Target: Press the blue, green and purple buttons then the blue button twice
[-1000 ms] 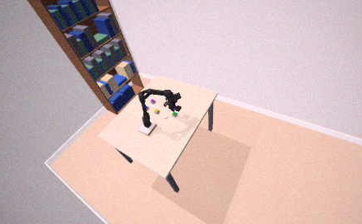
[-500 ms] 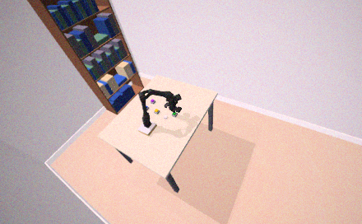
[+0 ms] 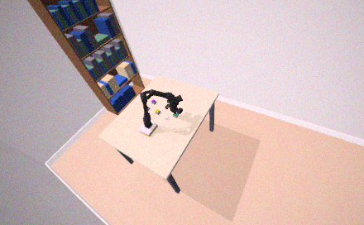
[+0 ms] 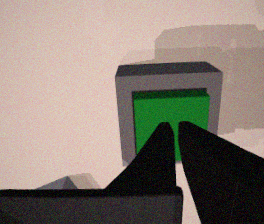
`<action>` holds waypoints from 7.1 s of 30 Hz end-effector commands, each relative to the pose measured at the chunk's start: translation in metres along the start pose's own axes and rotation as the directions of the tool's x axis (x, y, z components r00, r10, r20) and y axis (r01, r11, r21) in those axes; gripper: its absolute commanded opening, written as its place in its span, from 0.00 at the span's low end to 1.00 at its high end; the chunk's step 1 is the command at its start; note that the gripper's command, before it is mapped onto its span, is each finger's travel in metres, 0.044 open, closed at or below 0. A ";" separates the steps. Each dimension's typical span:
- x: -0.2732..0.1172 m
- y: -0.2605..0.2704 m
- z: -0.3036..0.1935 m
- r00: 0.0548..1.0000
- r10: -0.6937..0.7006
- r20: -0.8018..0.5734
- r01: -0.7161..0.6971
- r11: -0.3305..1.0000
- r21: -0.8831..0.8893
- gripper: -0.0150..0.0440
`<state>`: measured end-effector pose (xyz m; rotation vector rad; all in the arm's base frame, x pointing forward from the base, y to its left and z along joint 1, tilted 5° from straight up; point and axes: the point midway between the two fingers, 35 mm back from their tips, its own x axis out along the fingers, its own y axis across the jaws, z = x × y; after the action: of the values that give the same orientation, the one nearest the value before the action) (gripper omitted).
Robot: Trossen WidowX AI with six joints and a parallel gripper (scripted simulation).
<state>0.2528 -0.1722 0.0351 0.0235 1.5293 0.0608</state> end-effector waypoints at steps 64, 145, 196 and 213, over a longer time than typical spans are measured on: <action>-0.093 0.344 0.058 0.999 0.043 0.004 -0.043 0.999 0.006 0.29; -0.104 0.355 -0.009 0.999 0.043 -0.002 -0.043 0.999 0.006 0.29; -0.007 0.358 -0.059 0.999 0.044 -0.007 -0.044 0.999 0.006 0.29; -0.029 0.358 -0.058 0.999 0.046 -0.006 -0.046 0.999 0.005 0.29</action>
<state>0.1838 0.1825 0.0639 0.0563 1.5451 0.0909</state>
